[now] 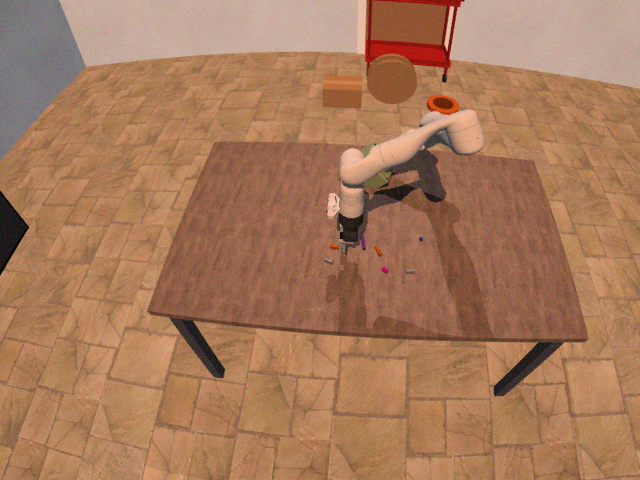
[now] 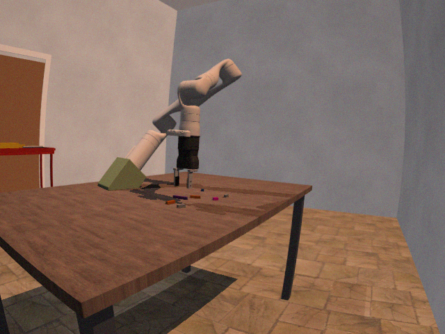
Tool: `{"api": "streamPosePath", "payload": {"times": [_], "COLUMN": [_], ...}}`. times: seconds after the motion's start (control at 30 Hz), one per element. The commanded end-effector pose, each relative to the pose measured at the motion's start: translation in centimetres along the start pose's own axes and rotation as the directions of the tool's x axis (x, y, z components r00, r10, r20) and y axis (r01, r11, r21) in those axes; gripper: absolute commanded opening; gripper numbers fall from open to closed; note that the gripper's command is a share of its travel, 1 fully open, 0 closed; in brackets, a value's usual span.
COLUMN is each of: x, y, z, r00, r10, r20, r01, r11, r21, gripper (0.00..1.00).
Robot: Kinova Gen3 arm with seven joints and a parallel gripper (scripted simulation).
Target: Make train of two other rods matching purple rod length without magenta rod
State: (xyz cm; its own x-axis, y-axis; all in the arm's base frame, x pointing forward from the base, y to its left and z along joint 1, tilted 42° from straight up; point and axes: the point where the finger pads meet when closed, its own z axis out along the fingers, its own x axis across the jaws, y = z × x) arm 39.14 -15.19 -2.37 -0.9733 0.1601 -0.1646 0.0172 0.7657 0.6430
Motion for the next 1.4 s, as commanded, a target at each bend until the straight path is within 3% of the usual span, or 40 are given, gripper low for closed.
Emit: {"api": "streamPosePath", "payload": {"times": [0.0,1.37], "x": [-0.04,-0.07], "y": [-0.04,0.05], "z": [-0.09,-0.1], "r00": [1.0,1.0], "r10": [0.0,-0.017], "r20": [0.002,0.002], "r01": [0.0,0.017], "r11": [1.0,1.0], "r21": [0.001,0.0], "gripper": [1.0,1.0]}}
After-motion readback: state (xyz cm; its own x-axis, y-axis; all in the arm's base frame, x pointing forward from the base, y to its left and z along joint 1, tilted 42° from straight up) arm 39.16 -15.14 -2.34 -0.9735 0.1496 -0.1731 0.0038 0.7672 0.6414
